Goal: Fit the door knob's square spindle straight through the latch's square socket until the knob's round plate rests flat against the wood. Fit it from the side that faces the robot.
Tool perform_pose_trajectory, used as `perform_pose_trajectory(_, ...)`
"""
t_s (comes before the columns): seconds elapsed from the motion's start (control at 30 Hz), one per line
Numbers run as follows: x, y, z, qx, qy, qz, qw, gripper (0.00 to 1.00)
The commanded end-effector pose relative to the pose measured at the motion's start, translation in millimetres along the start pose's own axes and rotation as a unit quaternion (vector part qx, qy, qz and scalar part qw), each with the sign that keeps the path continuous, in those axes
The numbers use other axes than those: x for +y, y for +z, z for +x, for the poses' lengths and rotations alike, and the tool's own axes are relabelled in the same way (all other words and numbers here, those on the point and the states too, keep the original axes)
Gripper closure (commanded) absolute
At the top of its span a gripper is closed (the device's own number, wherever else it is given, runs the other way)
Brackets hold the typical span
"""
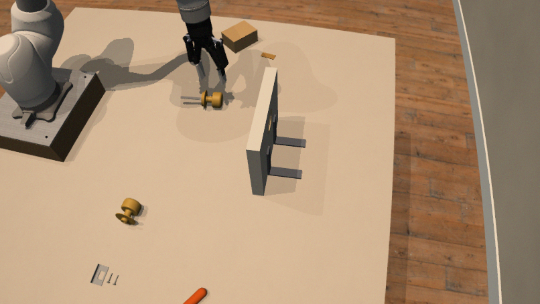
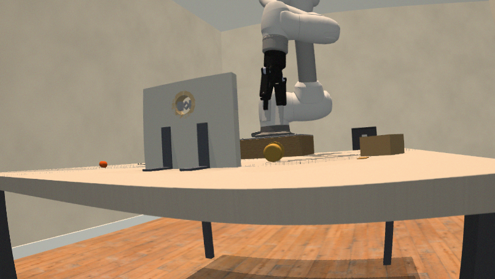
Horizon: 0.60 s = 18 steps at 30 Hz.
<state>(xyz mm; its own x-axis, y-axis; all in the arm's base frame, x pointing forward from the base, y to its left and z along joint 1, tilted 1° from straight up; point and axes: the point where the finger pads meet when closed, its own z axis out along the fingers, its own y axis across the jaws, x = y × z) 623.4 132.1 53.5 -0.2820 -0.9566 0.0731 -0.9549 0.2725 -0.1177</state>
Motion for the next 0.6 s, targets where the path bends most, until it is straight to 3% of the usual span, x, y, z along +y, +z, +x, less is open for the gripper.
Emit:
perform_pose_trajectory(0.0,0.1,0.8,-0.3,0.012,0.078,0.005,0.997,0.43)
perform_pose_trajectory(0.37,1.4,7.6,-2.8,0.015,0.114,0.005,0.993,0.43)
perform_pose_trajectory(0.57,1.7,8.9,-3.3,0.022,0.21,0.005,0.977,0.43)
